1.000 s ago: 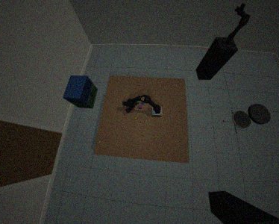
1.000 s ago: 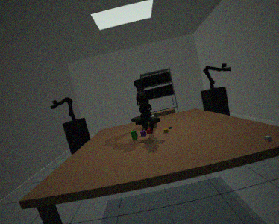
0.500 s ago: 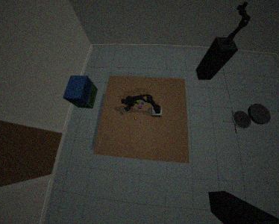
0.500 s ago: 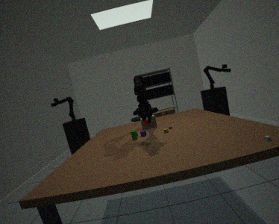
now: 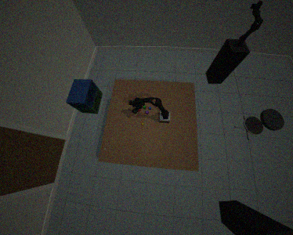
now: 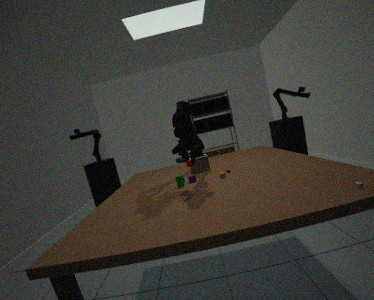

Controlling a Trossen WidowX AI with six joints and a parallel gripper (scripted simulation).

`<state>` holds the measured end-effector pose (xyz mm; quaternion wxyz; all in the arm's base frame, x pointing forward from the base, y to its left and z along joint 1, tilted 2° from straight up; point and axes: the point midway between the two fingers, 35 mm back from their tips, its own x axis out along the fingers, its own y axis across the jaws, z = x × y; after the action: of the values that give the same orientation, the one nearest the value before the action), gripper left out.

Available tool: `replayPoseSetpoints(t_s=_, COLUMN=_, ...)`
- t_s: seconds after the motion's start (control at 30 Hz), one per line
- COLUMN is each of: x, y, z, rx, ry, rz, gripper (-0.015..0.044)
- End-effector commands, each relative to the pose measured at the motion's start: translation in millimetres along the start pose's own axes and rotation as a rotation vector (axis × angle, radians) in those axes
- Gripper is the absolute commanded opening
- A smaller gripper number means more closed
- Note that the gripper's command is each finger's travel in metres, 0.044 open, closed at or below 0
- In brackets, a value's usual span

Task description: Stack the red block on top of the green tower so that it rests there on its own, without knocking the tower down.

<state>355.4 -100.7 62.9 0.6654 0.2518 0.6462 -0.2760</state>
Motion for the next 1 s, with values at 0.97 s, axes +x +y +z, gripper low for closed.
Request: replayPoseSetpoints(t_s=0.97, x=43.1, y=-106.5, z=5.6, rx=-0.002, ry=0.0, rz=-0.013, gripper=0.0)
